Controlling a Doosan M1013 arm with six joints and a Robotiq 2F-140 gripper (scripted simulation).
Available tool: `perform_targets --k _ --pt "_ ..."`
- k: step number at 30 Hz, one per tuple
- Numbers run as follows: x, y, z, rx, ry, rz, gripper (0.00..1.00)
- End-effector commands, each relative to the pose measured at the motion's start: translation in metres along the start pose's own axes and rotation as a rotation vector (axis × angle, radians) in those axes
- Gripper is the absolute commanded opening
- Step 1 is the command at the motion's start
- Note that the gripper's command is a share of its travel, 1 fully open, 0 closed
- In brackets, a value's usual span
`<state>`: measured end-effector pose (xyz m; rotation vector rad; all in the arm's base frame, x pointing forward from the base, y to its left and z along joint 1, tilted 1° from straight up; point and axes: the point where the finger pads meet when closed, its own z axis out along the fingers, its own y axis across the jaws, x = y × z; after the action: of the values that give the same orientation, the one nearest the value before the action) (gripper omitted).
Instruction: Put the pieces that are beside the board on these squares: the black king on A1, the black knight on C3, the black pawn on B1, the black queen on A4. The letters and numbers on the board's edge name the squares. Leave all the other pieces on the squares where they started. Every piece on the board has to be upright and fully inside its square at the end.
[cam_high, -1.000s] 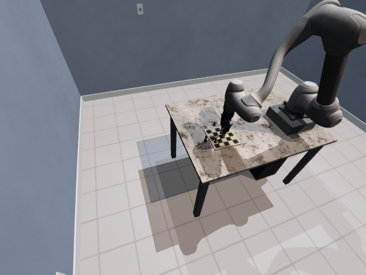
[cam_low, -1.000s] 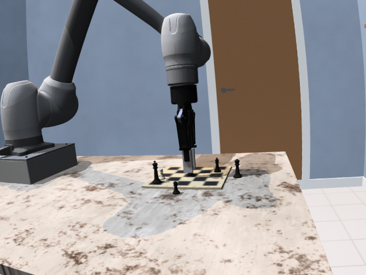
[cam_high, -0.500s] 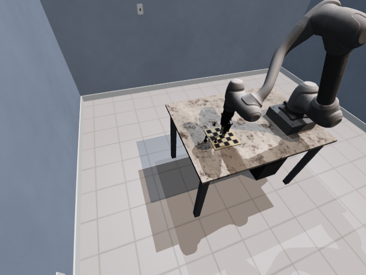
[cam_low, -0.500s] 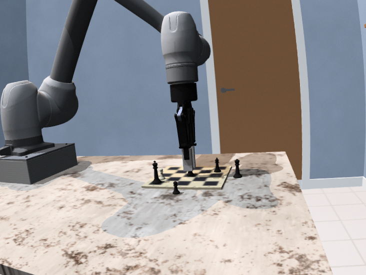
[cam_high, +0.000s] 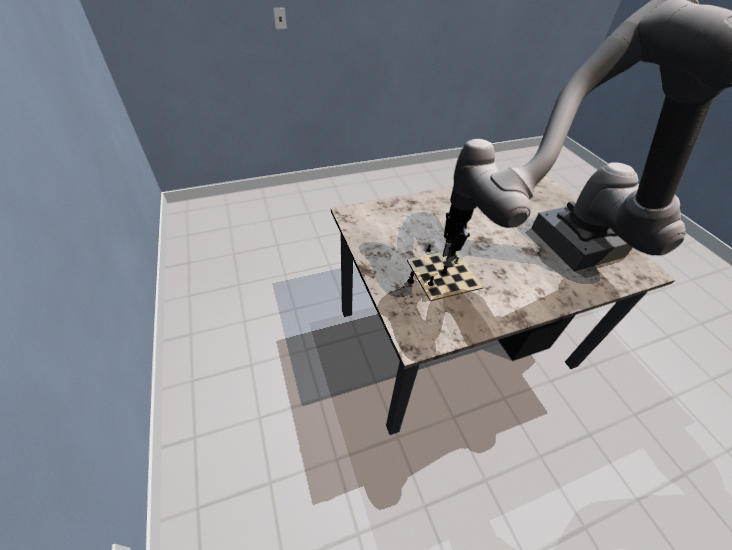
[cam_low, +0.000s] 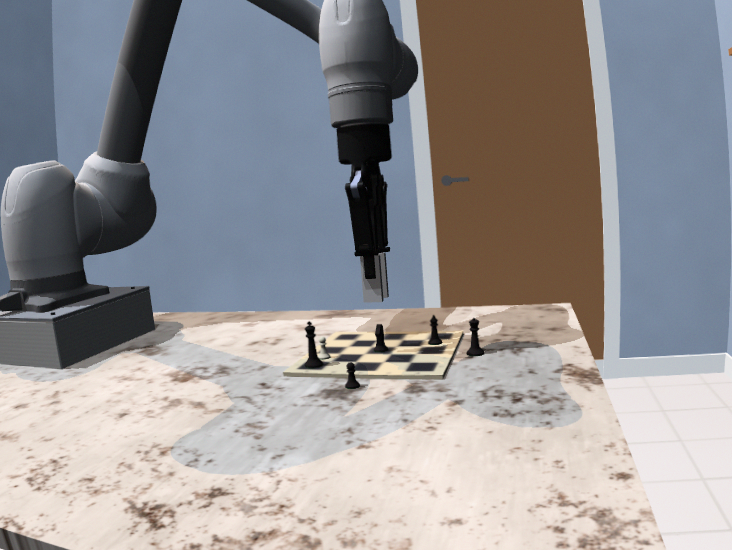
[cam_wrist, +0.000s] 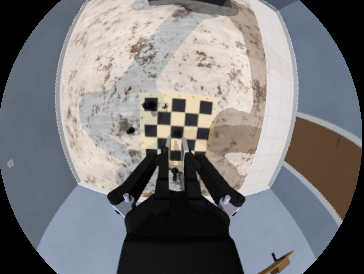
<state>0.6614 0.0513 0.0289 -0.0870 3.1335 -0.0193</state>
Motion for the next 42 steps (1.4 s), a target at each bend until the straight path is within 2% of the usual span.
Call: perform_targets --k 1,4,11,12,34,40,42 --pt "0.0 0.0 -0.014 0.0 0.0 0.0 0.23" --pt "0.0 0.0 -0.023 0.0 0.0 0.0 0.23" --pt "0.0 0.0 -0.026 0.0 0.0 0.0 0.23" --pt "0.0 0.0 -0.026 0.0 0.0 0.0 1.0" --pt "0.0 0.0 -0.026 0.0 0.0 0.008 1.0" --pt "0.0 -0.004 -0.026 0.0 0.0 0.084 1.0" --pt "-0.001 -0.008 -0.025 0.0 0.0 0.165 1.0"
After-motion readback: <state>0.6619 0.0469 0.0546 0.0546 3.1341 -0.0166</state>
